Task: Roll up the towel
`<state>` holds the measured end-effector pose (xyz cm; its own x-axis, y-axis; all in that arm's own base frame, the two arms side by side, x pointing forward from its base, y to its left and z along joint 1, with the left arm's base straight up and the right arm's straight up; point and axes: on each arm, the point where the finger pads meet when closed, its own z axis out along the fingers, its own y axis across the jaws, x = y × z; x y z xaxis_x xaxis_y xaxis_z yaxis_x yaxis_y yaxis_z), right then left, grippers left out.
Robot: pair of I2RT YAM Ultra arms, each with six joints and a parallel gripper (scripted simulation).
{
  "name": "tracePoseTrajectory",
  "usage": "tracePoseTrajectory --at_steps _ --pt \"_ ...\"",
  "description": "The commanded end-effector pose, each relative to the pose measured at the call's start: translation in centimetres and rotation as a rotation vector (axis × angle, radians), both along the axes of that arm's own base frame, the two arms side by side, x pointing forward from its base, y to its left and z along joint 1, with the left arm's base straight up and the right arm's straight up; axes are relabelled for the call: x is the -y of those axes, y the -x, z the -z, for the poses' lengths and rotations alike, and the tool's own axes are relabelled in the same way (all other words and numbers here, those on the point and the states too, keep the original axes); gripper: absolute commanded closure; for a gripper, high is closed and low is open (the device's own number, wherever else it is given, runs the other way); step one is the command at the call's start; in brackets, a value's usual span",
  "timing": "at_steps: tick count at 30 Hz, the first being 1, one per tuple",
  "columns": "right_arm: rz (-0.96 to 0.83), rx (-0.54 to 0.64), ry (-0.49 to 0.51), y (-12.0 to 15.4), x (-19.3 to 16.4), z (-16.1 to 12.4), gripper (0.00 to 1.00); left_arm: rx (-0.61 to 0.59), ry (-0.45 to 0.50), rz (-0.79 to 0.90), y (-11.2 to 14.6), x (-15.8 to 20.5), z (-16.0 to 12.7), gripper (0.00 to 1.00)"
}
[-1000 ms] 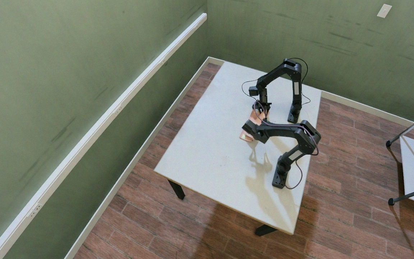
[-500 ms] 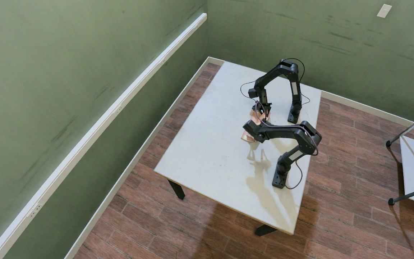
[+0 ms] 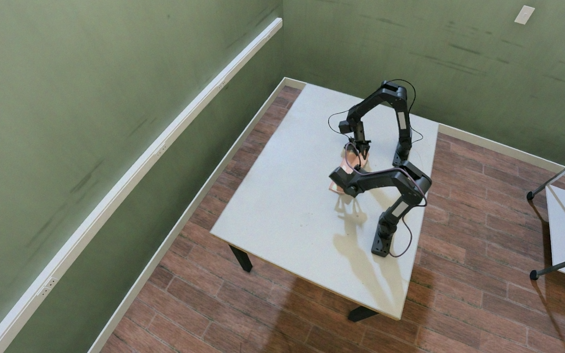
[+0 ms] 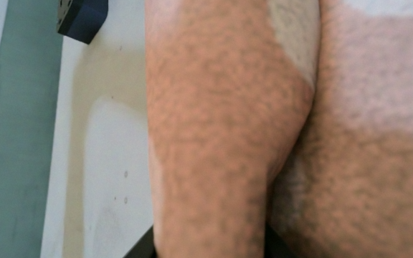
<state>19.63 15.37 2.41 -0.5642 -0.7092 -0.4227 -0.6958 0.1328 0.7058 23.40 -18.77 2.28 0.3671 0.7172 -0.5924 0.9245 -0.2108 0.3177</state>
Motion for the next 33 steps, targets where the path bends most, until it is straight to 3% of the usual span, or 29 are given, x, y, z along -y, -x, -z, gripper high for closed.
tracePoseTrajectory --at_steps 1,6,13,33 --pt "0.000 0.001 -0.008 -0.37 -0.02 0.41 0.67 0.020 0.027 0.007 -0.20 0.33 1.03 0.02" --pt "0.000 0.001 -0.008 -0.37 -0.02 0.41 0.67 0.020 0.027 0.008 -0.14 0.32 1.78 0.02" --pt "0.000 0.001 -0.008 -0.37 -0.02 0.41 0.67 0.020 0.027 0.008 -0.14 0.32 1.78 0.32" --pt "0.000 0.001 -0.008 -0.37 -0.02 0.41 0.67 0.020 0.027 0.008 -0.14 0.32 1.78 0.51"
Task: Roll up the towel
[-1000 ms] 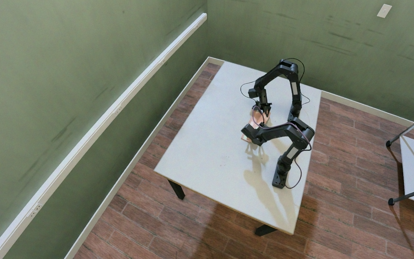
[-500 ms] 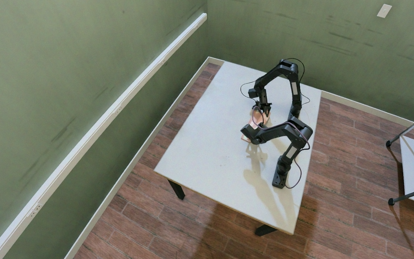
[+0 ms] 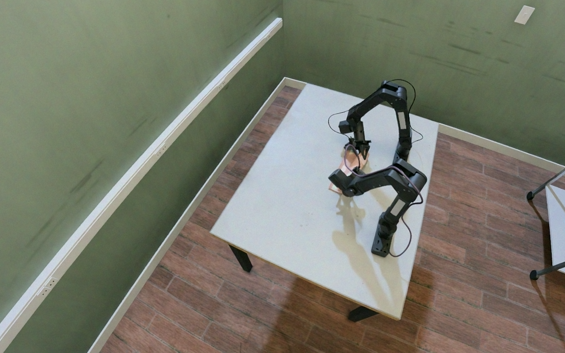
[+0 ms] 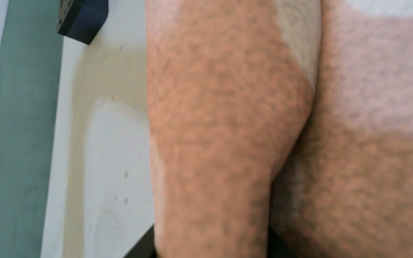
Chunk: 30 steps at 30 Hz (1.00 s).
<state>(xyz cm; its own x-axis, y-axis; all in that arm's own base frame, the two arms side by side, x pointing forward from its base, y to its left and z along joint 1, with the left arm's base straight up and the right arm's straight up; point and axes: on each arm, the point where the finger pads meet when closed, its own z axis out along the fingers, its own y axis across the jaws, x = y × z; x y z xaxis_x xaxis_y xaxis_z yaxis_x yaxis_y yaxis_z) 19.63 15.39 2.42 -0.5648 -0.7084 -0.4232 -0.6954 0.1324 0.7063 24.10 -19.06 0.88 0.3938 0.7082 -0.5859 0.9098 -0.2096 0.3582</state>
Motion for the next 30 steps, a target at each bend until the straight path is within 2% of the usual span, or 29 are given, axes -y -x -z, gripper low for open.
tracePoseTrajectory --at_steps 1,9,28,30 --pt "-0.001 0.001 -0.007 -0.37 0.00 0.42 0.67 -0.021 0.014 0.005 0.56 0.03 0.37 0.52" --pt "-0.001 0.001 -0.007 -0.37 0.00 0.42 0.67 -0.021 0.014 0.005 0.56 0.03 0.37 0.59" --pt "-0.001 0.001 -0.007 -0.37 0.00 0.42 0.67 -0.021 0.014 0.005 0.56 0.03 0.37 0.64" --pt "-0.001 0.001 -0.007 -0.37 0.00 0.36 0.60 -0.021 0.014 0.005 0.56 0.03 0.37 0.64"
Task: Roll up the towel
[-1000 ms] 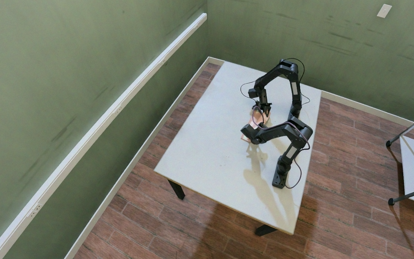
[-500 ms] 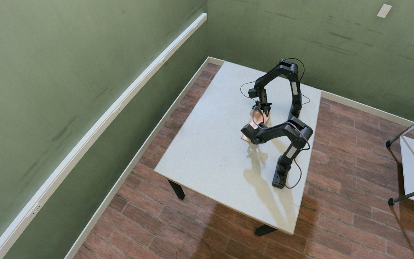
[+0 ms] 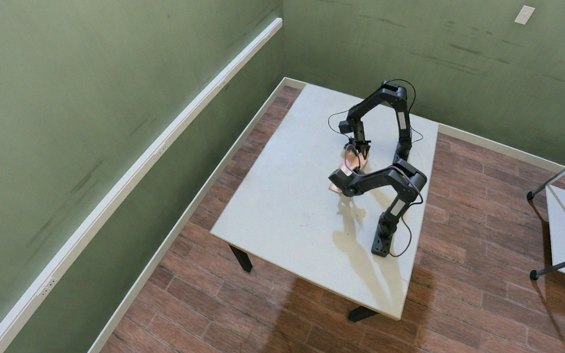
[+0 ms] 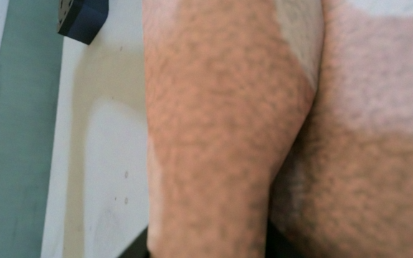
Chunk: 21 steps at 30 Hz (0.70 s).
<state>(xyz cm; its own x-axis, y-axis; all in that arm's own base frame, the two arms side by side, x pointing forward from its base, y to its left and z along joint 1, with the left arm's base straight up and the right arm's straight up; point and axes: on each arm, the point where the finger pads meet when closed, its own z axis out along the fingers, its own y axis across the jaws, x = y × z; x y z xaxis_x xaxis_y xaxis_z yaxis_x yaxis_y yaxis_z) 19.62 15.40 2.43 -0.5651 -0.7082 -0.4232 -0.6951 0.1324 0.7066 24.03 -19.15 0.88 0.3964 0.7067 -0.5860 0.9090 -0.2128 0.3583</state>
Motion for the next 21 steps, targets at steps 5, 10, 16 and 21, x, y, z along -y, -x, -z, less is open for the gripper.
tracePoseTrajectory --at_steps 5,10,16,21 --pt "-0.001 0.001 -0.007 -0.4 0.0 -0.1 0.43 -0.021 0.014 0.001 0.5 -0.1 0.4 0.64" --pt "-0.001 0.001 -0.007 -0.4 0.0 -0.5 0.32 -0.021 0.014 0.001 0.5 -0.1 0.4 0.64" --pt "-0.001 0.001 -0.007 -0.4 0.0 -0.8 0.15 -0.022 0.014 0.001 0.5 -0.1 0.4 0.64" --pt "-0.001 0.001 -0.007 -1.2 1.3 -1.8 0.15 -0.059 0.004 0.001 0.5 -0.1 0.3 0.64"
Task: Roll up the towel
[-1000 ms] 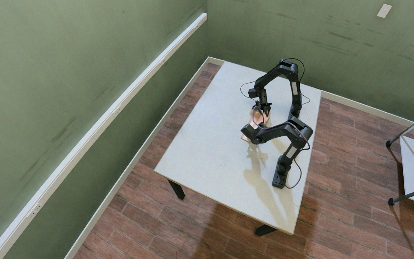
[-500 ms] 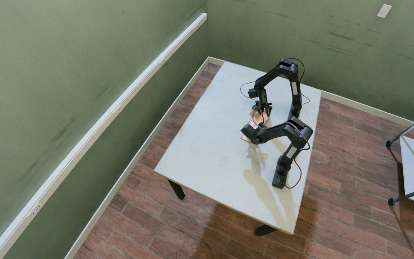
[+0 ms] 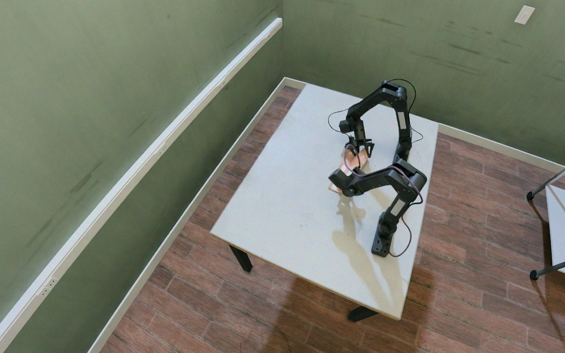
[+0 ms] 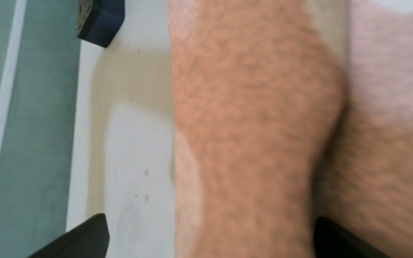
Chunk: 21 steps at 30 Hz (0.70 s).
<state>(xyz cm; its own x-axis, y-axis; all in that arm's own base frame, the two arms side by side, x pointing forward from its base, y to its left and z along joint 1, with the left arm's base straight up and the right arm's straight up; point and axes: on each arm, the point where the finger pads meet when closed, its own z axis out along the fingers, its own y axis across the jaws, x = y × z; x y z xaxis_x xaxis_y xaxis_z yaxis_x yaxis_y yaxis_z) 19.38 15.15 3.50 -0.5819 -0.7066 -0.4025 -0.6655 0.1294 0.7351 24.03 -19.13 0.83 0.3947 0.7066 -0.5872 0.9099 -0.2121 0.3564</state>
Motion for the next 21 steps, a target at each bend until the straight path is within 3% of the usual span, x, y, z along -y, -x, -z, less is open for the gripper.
tracePoseTrajectory --at_steps 1,12,21 --pt "-0.001 0.042 -0.003 -1.7 1.4 -1.0 0.15 -0.069 0.001 0.001 0.5 0.0 0.3 0.64" --pt "-0.001 0.042 -0.003 -3.6 4.5 -3.5 0.15 -0.251 -0.045 0.000 0.5 0.0 0.1 0.64" --pt "0.001 0.112 0.008 -3.5 4.4 -3.8 0.13 -0.448 -0.095 -0.002 0.5 0.0 -0.1 0.64"
